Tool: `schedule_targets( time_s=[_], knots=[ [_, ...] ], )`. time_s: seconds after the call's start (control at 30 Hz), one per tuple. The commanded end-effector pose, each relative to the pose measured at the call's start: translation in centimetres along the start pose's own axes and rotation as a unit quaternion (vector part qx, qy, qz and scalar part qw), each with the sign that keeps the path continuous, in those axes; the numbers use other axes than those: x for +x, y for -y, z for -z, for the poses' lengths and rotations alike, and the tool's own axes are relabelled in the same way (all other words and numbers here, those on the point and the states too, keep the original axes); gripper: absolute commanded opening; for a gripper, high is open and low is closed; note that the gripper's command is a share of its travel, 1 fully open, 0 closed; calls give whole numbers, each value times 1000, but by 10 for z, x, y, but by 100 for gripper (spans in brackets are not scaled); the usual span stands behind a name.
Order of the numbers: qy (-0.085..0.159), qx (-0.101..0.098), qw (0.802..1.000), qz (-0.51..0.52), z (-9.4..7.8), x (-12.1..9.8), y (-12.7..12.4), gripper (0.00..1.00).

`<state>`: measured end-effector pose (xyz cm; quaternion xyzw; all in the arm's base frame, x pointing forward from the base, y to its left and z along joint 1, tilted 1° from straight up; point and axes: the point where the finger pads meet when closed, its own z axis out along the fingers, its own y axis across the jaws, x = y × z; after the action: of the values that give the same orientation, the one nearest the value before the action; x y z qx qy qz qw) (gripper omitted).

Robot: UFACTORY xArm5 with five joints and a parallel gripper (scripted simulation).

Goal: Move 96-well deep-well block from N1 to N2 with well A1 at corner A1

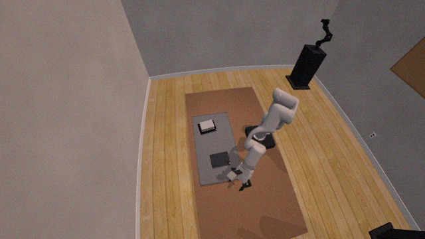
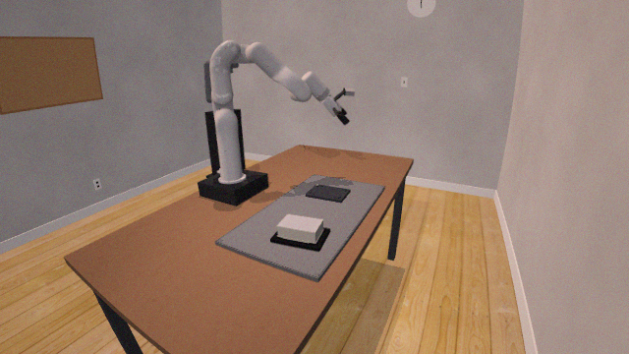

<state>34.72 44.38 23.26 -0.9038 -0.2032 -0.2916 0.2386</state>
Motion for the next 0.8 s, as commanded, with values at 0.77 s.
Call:
schedule_targets(
  time_s=[0.77],
  knots=[
    [60, -99, 993, -31, 19, 27, -114, 100]
  ],
)
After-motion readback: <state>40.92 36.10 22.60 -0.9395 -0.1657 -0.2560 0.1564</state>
